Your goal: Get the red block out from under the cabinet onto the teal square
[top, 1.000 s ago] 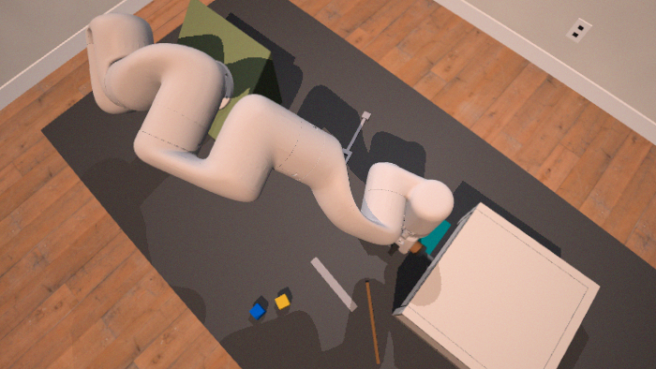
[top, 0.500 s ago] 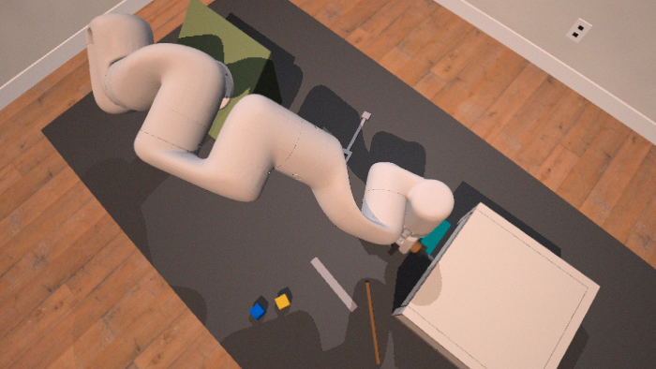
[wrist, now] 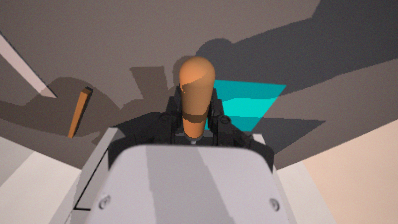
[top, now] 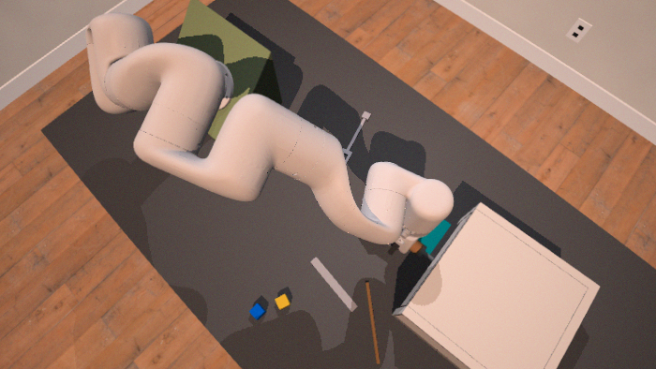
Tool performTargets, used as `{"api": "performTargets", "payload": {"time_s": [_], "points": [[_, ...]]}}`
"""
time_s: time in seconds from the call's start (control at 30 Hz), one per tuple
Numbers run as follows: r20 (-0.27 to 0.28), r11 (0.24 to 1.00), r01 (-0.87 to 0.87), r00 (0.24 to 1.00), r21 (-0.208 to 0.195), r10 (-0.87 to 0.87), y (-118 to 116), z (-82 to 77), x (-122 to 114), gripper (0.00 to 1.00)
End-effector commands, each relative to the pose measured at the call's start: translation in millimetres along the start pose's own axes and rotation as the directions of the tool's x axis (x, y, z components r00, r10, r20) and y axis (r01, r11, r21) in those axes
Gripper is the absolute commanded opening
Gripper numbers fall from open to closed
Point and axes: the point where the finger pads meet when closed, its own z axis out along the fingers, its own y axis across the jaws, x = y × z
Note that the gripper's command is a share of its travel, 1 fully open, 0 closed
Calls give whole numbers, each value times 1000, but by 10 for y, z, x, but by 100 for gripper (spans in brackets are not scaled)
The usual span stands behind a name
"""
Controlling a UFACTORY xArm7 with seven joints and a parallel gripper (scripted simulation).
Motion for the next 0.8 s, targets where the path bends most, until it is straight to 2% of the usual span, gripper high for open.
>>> {"api": "performTargets", "payload": {"time_s": [0.0,0.77], "points": [[5,1000,0,1000,-2,0,7,-27,-5,0],[5,1000,0,1000,-2,0,7,-26,148,0]]}}
